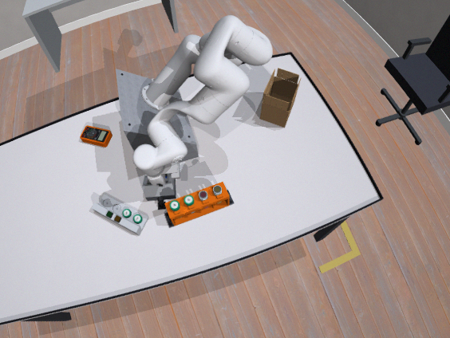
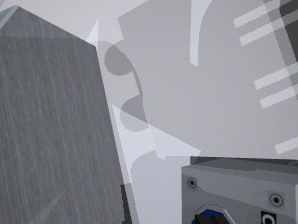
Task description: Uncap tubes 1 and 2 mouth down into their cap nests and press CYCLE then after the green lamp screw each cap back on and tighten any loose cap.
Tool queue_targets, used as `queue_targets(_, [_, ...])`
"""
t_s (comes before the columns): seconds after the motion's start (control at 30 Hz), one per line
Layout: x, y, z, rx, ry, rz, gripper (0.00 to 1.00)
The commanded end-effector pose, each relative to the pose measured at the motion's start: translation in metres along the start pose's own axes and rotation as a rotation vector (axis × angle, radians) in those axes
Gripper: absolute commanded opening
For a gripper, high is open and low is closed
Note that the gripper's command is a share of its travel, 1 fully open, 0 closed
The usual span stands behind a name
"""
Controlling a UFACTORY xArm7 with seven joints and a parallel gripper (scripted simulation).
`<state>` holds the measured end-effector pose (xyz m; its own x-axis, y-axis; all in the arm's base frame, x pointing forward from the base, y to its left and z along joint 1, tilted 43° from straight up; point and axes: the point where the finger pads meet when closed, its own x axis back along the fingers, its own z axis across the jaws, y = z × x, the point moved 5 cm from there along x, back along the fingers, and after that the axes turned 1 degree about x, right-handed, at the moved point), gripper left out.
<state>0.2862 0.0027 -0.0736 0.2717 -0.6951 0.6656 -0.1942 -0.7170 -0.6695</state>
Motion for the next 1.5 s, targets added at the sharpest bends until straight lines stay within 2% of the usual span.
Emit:
queue_targets(0.0, [0.001, 0.001, 0.001, -0.001, 0.004, -0.002, 0.00])
queue_targets(0.73, [-0.006, 0.001, 0.003, -0.001, 0.004, -0.002, 0.00])
queue_targets(0.83, [0.003, 0.001, 0.000, -0.001, 0.004, -0.002, 0.00])
queue_targets(0.9, [0.003, 0.001, 0.000, -0.001, 0.004, -0.002, 0.00])
queue_targets(1.13, [0.023, 0.001, -0.005, -0.001, 0.004, -0.002, 0.00])
queue_targets(1.33, [0.023, 0.001, -0.005, -0.001, 0.004, -0.002, 0.00])
queue_targets(1.4, [0.025, 0.013, 0.006, -0.001, 0.004, -0.002, 0.00])
queue_targets(1.47, [0.025, 0.013, 0.006, -0.001, 0.004, -0.002, 0.00])
